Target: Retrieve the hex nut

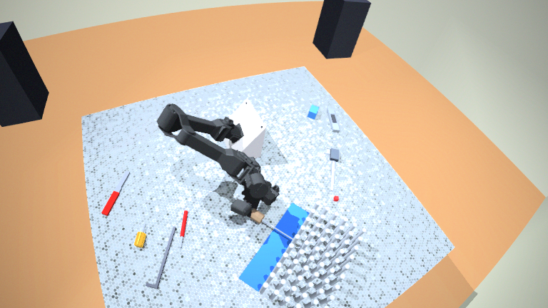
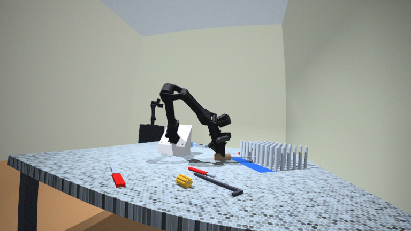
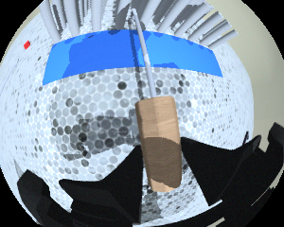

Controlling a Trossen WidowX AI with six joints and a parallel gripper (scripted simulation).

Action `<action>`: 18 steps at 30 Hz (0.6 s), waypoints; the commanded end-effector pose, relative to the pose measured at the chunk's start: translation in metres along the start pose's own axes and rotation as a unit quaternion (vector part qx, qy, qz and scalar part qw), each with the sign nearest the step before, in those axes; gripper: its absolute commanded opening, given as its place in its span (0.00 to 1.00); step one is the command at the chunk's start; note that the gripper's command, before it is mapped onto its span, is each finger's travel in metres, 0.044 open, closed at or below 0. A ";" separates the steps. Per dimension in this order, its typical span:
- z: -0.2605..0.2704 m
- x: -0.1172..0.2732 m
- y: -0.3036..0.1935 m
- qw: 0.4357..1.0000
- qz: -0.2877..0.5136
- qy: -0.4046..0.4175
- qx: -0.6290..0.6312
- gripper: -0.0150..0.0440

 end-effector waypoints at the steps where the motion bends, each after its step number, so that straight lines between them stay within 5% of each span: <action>1: -0.001 0.001 -0.002 1.000 -0.002 0.000 0.000 0.25; 18: -0.002 0.004 -0.002 1.000 -0.002 0.000 -0.001 0.25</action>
Point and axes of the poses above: the point midway between the two fingers, 35 mm back from their tips, its own x axis back along the fingers, its own z axis across the jaws, y = z × x, the point moved 10 cm from there along x, back along the fingers, and after that the axes turned 11 degrees about -x, right-handed, at the moved point
